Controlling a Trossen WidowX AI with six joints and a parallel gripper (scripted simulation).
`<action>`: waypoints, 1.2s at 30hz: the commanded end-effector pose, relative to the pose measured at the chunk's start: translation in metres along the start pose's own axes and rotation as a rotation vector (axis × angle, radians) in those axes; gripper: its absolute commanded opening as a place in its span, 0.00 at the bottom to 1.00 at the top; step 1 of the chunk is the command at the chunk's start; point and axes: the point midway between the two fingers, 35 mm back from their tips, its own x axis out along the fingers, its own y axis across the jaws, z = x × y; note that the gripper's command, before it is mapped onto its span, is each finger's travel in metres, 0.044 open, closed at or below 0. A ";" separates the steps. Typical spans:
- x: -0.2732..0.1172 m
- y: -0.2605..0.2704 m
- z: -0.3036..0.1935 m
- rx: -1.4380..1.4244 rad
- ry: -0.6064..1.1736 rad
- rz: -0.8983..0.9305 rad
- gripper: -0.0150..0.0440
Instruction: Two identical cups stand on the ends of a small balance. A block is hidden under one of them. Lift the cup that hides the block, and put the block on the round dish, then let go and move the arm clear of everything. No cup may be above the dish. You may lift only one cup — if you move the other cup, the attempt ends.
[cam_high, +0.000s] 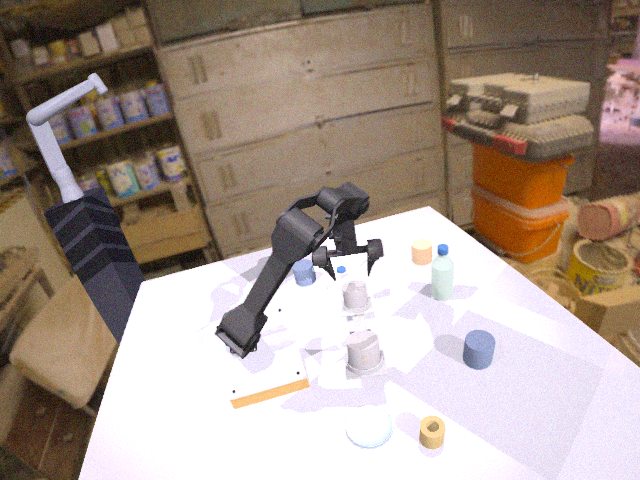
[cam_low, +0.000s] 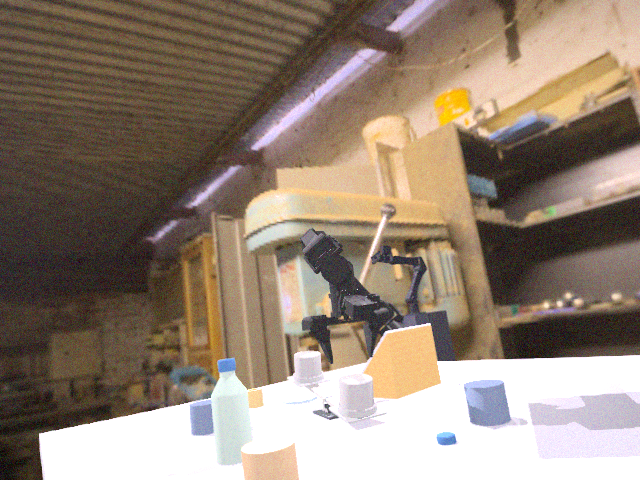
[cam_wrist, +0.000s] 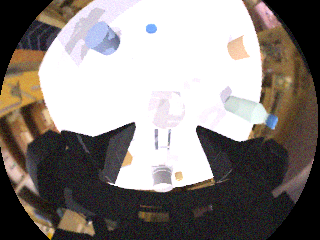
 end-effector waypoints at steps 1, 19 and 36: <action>0.005 -0.003 0.005 -0.053 -0.009 0.018 1.00; 0.029 -0.003 0.006 -0.050 -0.009 0.019 1.00; 0.057 -0.003 0.006 -0.051 -0.009 0.018 1.00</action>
